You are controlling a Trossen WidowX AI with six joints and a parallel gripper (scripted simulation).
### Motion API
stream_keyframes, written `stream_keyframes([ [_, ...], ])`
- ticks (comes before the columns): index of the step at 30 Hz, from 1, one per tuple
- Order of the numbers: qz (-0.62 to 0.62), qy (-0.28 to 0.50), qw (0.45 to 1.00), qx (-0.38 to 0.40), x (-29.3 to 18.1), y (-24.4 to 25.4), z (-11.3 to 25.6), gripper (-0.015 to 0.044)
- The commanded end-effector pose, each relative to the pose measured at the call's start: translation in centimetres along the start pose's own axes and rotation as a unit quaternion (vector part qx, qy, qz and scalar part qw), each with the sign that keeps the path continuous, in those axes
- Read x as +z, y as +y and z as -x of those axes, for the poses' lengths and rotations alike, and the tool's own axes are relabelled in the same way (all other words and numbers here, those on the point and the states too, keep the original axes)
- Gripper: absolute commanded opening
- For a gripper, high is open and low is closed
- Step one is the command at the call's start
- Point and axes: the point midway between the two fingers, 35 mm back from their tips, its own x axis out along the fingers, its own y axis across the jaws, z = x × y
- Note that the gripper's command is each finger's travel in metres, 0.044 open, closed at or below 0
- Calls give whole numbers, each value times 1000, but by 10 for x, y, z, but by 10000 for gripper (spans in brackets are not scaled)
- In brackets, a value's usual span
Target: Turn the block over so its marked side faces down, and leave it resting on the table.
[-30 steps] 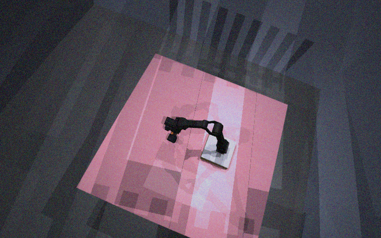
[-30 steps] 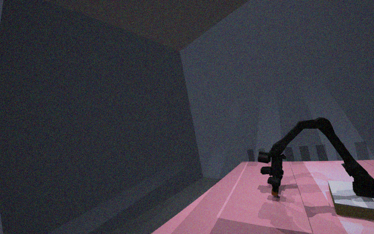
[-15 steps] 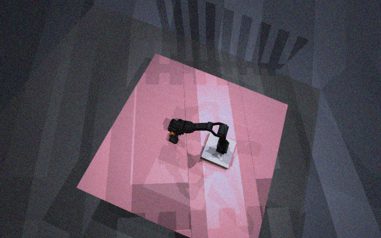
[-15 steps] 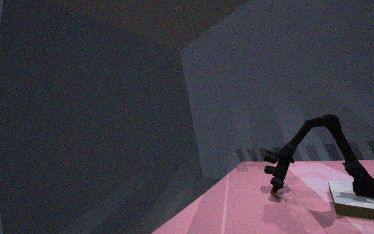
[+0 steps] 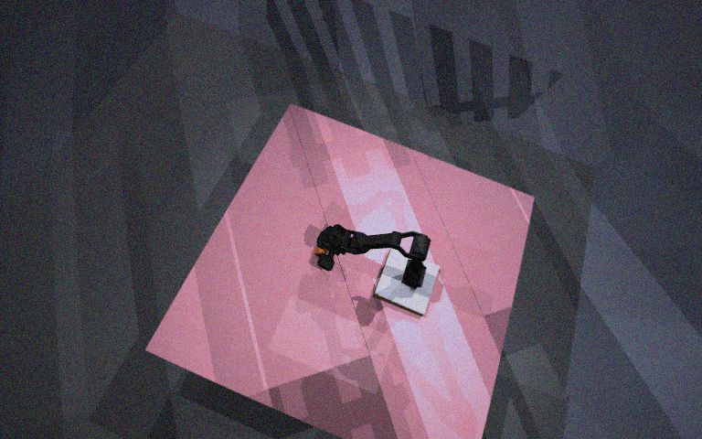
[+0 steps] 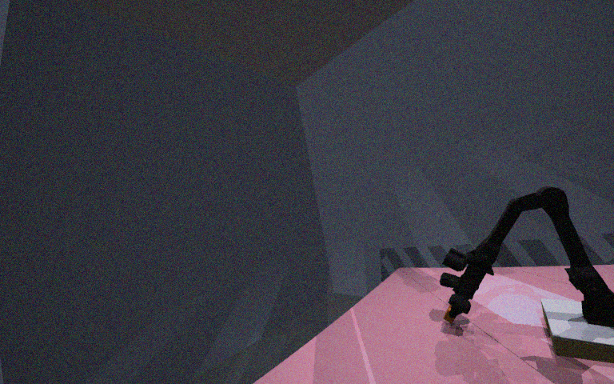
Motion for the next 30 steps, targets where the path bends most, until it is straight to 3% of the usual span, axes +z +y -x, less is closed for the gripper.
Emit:
stream_keyframes([
  [1,-2,-23,1000,-3,-1,-1,-10,0],
  [15,0,-122,992,-4,-7,0,-35,0],
  [30,-2,-227,974,-3,-19,0,-35,0],
])
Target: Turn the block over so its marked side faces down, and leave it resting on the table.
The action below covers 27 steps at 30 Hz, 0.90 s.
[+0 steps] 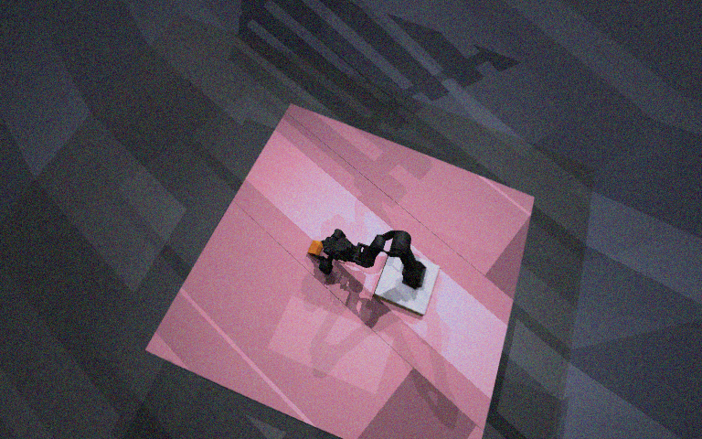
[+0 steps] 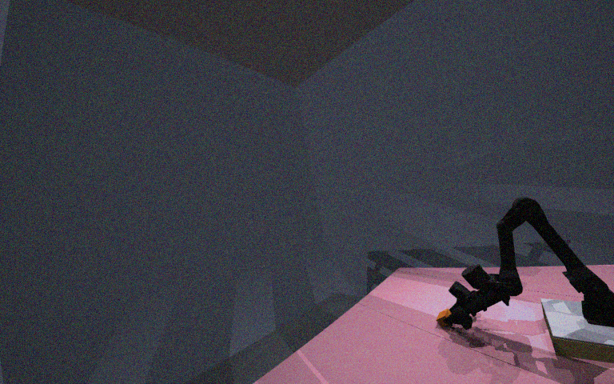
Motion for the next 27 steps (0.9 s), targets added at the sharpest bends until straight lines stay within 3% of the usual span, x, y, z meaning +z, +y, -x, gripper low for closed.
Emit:
stream_keyframes([
  [1,-3,-20,1000,-3,-9,-1,6,0],
  [7,-4,-58,998,-3,-10,-1,15,0],
  [27,-5,-71,997,-3,-7,-1,17,0],
])
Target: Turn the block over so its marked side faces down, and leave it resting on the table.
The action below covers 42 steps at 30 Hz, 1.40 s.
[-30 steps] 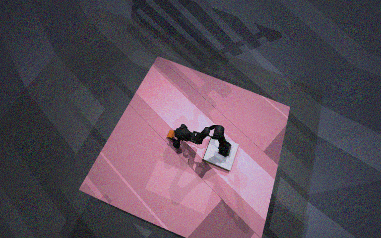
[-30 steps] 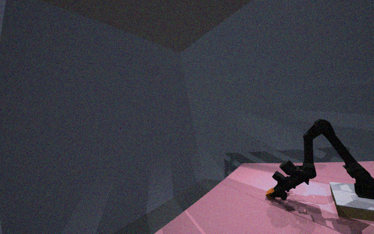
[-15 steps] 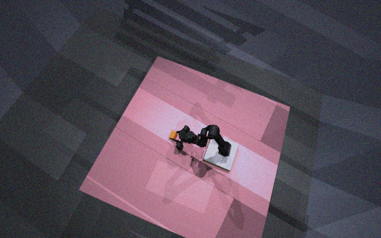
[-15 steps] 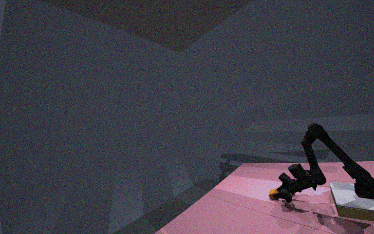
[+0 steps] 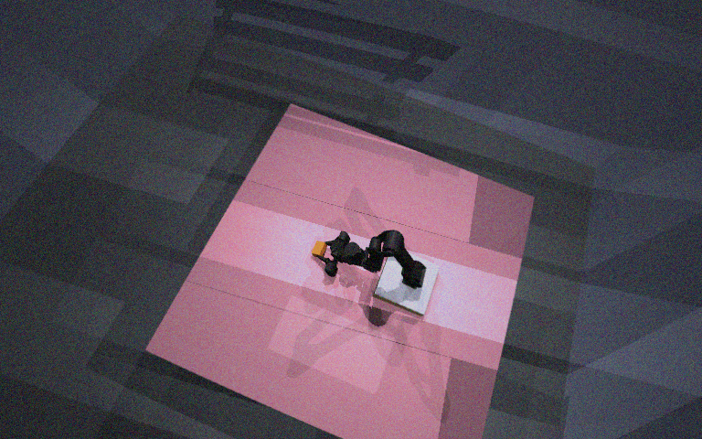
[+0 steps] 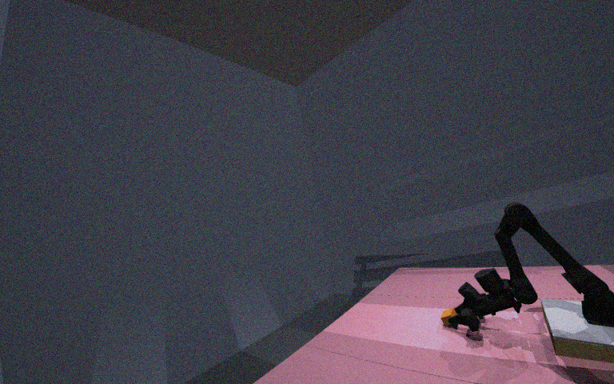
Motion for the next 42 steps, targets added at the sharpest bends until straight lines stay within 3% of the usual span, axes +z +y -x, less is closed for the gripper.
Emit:
stream_keyframes([
  [1,-2,-3,1000,-2,1,-1,0,26],
  [17,-2,-3,1000,-2,1,-1,0,440],
  [42,-2,-3,1000,-2,1,-1,0,440],
])
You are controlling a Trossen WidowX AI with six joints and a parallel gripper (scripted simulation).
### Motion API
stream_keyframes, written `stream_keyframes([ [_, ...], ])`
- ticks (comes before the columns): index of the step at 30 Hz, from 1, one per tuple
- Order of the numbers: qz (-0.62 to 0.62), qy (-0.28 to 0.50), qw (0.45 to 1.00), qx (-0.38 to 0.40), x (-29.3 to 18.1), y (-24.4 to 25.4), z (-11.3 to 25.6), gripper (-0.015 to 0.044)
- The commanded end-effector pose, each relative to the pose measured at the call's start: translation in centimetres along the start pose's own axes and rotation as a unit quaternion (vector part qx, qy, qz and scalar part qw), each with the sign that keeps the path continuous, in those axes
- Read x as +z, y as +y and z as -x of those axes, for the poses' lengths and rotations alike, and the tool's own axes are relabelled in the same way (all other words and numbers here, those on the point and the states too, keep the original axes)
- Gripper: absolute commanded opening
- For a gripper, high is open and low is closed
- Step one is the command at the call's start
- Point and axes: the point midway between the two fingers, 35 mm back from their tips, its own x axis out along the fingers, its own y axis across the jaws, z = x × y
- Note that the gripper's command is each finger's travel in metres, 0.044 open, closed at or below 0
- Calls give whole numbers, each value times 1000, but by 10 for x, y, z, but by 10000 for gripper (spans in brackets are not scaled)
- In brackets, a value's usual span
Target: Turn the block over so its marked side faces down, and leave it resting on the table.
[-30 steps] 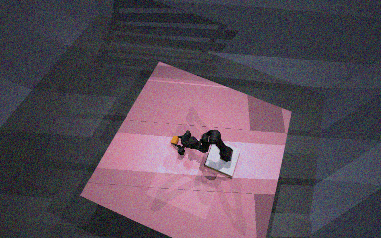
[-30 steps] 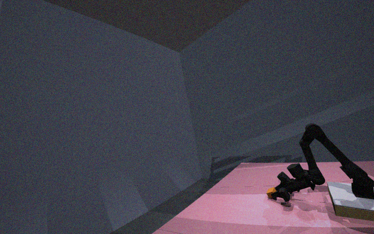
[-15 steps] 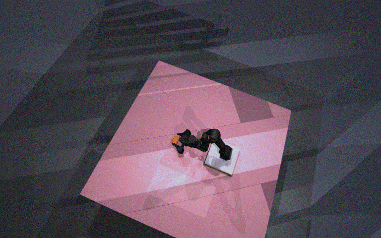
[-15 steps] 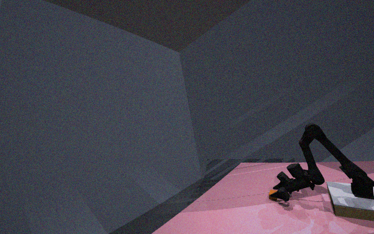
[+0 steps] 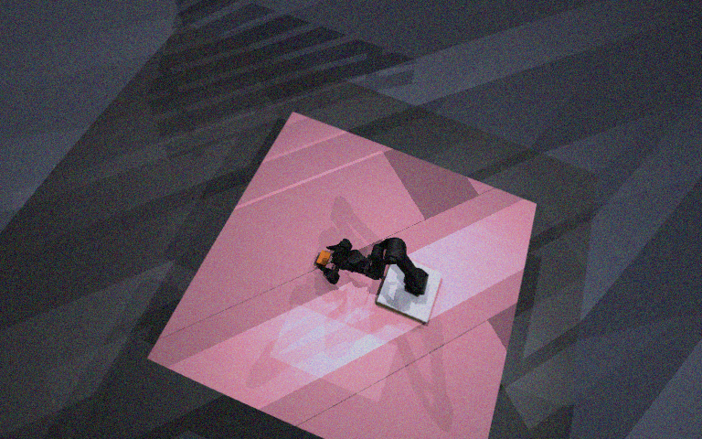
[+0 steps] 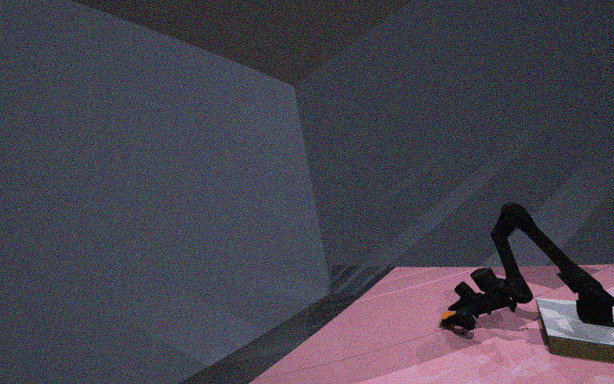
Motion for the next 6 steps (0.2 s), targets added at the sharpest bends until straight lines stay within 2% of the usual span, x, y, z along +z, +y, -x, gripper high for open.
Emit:
stream_keyframes([
  [1,-2,-1,1000,-2,0,0,0,440],
  [6,-2,-1,1000,-2,0,0,0,440],
])
